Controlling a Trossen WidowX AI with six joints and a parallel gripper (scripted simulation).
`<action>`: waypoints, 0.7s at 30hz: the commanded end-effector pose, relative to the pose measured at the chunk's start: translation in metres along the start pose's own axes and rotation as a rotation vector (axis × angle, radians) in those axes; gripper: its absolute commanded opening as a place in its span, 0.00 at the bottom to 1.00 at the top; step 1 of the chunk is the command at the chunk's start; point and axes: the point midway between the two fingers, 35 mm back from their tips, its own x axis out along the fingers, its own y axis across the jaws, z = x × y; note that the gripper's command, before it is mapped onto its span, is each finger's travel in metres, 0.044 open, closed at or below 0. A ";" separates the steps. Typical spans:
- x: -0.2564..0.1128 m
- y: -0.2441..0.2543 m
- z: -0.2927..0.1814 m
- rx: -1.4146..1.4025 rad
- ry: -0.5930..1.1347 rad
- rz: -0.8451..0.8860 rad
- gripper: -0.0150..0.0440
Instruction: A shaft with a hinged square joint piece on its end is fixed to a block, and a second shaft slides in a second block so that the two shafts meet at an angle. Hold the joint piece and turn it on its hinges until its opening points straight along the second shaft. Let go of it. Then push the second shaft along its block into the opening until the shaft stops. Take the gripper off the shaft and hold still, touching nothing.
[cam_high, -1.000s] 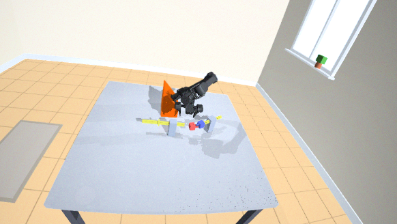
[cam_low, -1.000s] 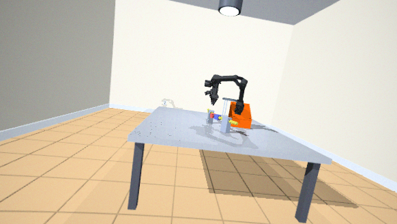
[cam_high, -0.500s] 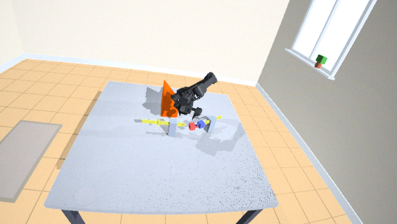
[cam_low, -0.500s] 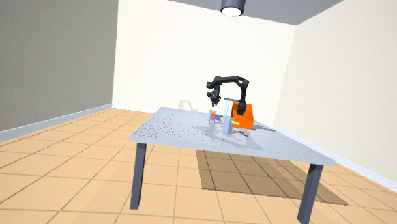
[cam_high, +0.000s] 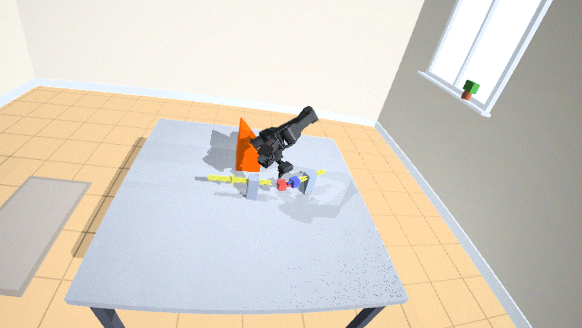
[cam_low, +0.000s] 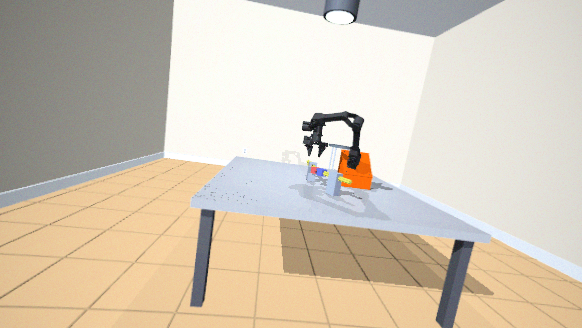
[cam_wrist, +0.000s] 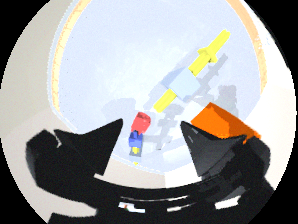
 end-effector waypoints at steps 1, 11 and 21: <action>0.003 0.000 0.000 0.143 0.012 0.008 1.00; 0.007 -0.001 0.001 0.447 0.035 0.013 1.00; 0.015 0.000 0.003 0.467 0.035 0.012 1.00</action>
